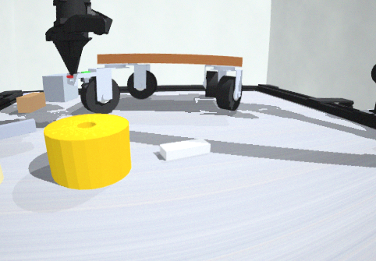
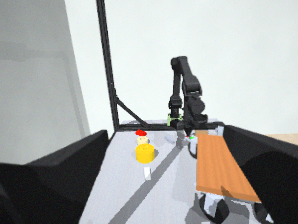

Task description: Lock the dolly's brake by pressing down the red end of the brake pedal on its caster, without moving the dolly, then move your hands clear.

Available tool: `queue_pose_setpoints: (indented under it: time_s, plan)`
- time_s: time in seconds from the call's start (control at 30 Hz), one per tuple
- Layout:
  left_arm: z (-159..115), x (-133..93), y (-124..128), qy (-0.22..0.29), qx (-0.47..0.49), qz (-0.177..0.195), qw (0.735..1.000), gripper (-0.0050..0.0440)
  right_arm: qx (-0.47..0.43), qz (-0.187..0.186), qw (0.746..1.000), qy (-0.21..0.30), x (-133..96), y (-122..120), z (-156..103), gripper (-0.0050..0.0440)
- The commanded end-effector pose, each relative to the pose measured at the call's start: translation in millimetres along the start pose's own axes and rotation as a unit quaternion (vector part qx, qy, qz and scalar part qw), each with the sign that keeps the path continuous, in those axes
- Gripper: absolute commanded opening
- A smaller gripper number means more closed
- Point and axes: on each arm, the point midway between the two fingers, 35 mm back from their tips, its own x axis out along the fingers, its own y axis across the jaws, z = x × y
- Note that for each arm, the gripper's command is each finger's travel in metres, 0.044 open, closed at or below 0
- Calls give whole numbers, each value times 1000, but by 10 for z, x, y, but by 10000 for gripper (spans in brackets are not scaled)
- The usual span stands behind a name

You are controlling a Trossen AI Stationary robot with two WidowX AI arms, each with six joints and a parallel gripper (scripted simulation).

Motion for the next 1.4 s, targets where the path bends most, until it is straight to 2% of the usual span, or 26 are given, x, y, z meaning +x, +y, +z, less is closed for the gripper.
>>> queue_pose_setpoints:
  time_s: [0.0,1.07,1.13,1.23,1.33,1.37]
  plan:
    - [-32,62,9,8,-3,2,1000,0,0,0,1000,0,-1,2,2,440]
    - [-34,108,10,8,-3,2,1000,0,0,0,1000,0,-1,2,2,440]
    - [-21,10,4,8,-3,2,1000,0,0,0,1000,0,-1,2,2,440]
    - [21,-432,-13,2,-3,0,1000,0,0,0,1000,0,-1,2,2,440]
    - [-23,-646,5,8,-3,2,1000,0,0,0,1000,0,-1,2,2,440]
    - [-21,-284,5,15,1,7,1000,0,0,0,1000,0,-1,2,2,440]
